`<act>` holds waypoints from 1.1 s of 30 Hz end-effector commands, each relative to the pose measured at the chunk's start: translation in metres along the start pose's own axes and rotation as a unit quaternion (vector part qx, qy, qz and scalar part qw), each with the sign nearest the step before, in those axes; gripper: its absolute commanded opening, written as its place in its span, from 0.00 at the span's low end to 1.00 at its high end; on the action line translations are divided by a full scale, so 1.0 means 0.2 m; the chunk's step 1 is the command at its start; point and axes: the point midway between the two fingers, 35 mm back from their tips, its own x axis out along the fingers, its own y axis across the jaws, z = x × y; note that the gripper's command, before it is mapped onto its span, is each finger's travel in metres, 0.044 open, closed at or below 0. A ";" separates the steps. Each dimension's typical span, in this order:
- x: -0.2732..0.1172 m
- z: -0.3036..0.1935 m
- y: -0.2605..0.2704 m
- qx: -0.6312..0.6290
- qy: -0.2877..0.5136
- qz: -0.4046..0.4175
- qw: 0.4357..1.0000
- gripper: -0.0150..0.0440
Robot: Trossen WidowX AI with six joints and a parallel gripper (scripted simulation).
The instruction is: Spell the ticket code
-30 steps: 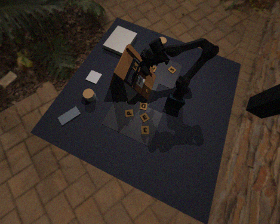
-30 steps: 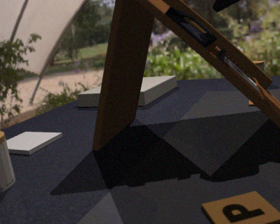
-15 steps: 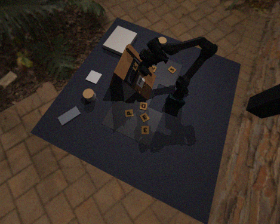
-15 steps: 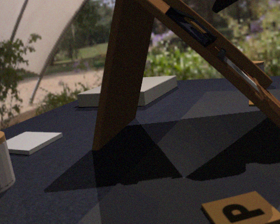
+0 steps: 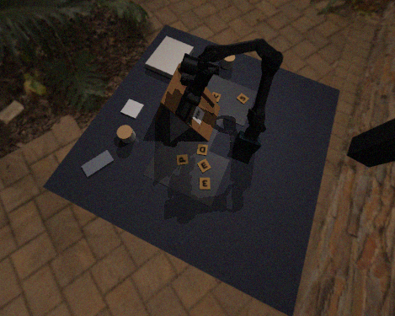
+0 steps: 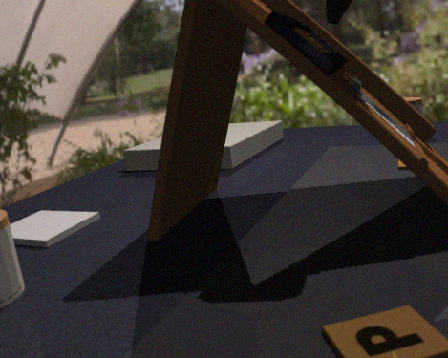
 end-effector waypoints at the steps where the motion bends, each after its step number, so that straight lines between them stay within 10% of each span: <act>1: -0.01 0.01 0.04 0.010 0.093 -0.024 0.995 0.25; 33: 0.05 0.04 0.04 0.010 0.093 -0.024 0.995 0.25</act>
